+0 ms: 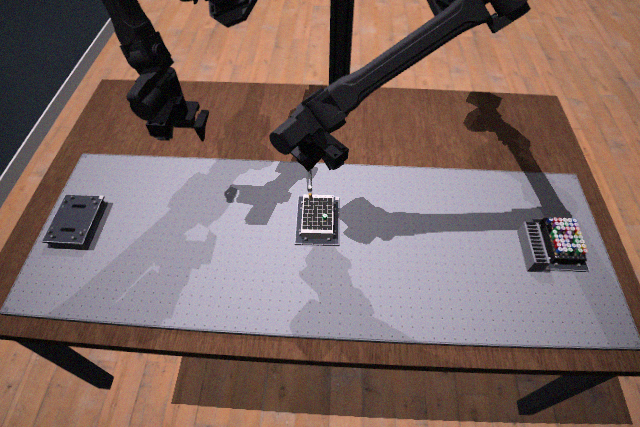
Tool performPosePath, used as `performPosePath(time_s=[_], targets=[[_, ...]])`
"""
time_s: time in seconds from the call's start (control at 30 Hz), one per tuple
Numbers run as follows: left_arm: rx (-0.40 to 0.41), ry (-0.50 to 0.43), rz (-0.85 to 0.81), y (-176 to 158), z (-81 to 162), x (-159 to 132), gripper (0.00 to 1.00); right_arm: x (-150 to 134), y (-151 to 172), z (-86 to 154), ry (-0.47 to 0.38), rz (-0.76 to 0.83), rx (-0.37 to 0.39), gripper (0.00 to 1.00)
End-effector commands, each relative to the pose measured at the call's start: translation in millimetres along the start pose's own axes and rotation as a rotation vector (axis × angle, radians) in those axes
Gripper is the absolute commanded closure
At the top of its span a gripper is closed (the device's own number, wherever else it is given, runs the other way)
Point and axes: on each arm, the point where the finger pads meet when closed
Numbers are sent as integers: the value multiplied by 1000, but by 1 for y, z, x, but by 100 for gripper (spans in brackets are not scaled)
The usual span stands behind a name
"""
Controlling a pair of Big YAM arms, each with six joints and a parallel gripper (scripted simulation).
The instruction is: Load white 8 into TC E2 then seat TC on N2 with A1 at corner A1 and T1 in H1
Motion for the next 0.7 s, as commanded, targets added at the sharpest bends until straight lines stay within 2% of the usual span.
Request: performPosePath(time_s=[0.0,0.67], targets=[[14,-3,5,0,-17,2,91,6,1,2,-15,10,3,0],[18,-4,3,2,-23,3,91,6,1,2,-15,10,3,0]])
Point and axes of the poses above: on each arm, the point where the finger pads meet when closed, its own z axis back along the fingers, its own y axis across the jaws, x = y × z, and after that the axes turned 8 degrees about -z, right-handed
